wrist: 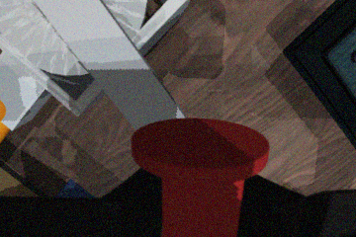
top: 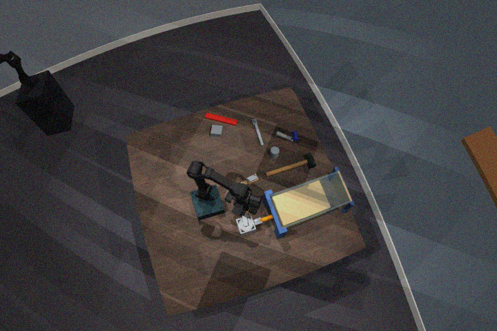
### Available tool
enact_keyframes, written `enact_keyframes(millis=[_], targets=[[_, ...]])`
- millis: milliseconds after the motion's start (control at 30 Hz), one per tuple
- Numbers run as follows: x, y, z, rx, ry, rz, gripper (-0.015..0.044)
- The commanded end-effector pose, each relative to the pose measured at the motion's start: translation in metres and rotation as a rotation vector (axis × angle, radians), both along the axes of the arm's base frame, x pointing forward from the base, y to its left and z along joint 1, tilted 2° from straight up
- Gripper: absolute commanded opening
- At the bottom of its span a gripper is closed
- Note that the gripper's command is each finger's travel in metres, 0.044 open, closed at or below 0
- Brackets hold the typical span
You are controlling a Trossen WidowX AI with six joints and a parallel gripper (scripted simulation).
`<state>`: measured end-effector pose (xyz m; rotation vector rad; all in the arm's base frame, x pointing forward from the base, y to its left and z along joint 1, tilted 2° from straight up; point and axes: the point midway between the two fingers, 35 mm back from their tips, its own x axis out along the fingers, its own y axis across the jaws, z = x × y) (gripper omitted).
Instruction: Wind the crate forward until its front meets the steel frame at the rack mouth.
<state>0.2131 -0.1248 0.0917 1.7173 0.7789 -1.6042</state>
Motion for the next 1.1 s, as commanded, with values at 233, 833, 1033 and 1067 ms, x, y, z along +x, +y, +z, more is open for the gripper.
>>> enact_keyframes(millis=[233,833,1033,1067], targets=[[-0.022,-0.001,-0.003,0.003,0.027,-0.008,0.0],[-0.042,-0.009,-0.004,0.002,0.029,-0.008,0.0],[-0.049,-0.012,-0.004,0.002,0.03,-0.008,0.0],[-0.05,-0.013,-0.004,0.002,0.03,-0.008,0.0]])
